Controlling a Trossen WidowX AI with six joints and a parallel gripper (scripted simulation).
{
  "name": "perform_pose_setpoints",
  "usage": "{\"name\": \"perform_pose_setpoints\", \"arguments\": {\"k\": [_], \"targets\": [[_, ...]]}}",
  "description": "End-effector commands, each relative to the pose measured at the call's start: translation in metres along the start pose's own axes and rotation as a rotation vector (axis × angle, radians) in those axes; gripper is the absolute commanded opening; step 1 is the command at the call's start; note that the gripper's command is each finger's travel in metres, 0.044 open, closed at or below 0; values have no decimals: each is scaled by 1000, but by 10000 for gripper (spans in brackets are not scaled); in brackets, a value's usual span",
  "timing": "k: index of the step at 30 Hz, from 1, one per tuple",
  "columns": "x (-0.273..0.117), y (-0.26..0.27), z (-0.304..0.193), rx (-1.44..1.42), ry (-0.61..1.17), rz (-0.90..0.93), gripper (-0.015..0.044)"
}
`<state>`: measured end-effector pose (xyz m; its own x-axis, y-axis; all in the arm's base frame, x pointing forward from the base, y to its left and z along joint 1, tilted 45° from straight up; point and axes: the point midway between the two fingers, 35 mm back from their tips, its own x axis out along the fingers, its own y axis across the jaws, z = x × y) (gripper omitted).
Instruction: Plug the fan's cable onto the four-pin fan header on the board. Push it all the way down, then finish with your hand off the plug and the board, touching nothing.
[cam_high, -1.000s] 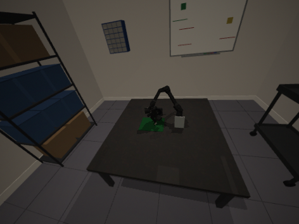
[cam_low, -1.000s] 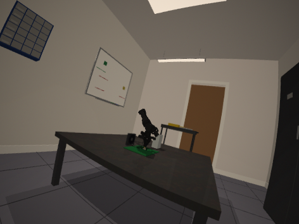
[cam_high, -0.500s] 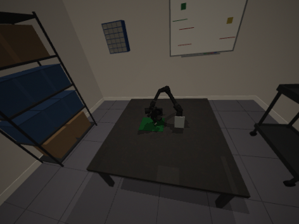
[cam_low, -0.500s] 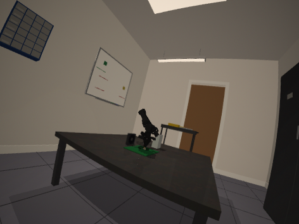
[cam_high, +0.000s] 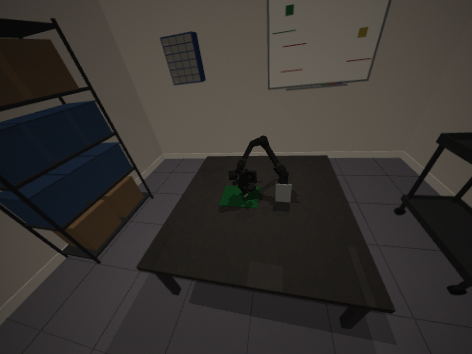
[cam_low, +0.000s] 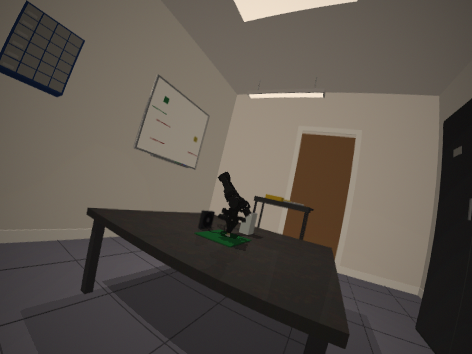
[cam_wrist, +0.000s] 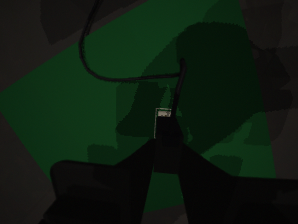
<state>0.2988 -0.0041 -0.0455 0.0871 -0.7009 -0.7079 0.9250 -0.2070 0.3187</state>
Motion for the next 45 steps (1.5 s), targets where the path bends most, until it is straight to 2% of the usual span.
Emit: {"name": "perform_pose_setpoints", "arguments": {"k": [1, 29, 39, 42, 45], "targets": [[2, 0, 0, -5, -3, 3, 0], [19, 0, 1, -5, -4, 3, 0], [14, 0, 0, -2, 1, 5, 260], [11, 0, -1, -3, 1, 5, 260], [-28, 1, -2, -5, 0, 2, 260]]}}
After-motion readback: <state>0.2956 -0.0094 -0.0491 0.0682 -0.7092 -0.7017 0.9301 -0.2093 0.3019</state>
